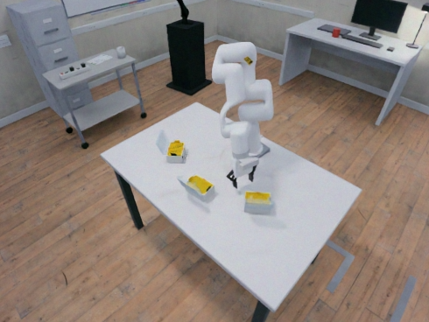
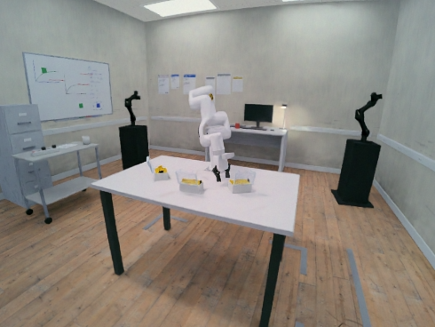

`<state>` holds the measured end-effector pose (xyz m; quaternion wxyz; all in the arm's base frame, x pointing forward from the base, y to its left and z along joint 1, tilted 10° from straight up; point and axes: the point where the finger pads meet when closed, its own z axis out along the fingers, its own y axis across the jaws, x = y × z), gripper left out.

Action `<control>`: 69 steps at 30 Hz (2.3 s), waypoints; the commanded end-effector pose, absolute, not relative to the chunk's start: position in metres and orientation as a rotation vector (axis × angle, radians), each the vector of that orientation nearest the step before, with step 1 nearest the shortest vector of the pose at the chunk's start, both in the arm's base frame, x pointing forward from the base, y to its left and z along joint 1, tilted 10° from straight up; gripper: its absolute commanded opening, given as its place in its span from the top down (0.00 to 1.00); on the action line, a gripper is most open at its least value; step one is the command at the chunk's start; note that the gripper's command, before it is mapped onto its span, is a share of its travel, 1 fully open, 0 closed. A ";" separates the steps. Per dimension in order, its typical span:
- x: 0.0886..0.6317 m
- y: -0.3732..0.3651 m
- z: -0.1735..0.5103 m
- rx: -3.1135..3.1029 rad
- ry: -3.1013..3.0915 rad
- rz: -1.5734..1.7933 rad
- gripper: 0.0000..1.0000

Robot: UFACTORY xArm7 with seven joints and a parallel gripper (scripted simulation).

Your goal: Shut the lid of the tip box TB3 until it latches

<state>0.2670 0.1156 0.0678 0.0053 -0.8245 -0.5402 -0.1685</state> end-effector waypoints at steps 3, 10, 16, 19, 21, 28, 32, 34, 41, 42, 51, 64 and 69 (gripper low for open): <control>0.268 0.116 0.069 -2.581 -1.692 -0.533 0.00; 0.264 0.117 0.094 -2.582 -1.692 -0.533 0.00; 0.259 0.118 0.123 -2.582 -1.691 -0.533 0.00; 0.256 0.119 0.138 -2.582 -1.691 -0.533 0.00; 0.255 0.120 0.148 -2.582 -1.691 -0.533 0.00; 0.250 0.121 0.173 -2.582 -1.691 -0.534 0.00; 0.247 0.122 0.193 -2.582 -1.691 -0.534 0.00; 0.245 0.122 0.202 -2.582 -1.691 -0.534 0.00; 0.243 0.123 0.215 -2.581 -1.691 -0.534 0.00; 0.243 0.123 0.215 -2.581 -1.691 -0.534 0.00; 0.243 0.123 0.215 -2.581 -1.691 -0.534 1.00; 0.249 0.130 0.217 -2.647 -1.614 -0.509 1.00; 0.266 0.149 0.221 -2.798 -1.413 -0.443 1.00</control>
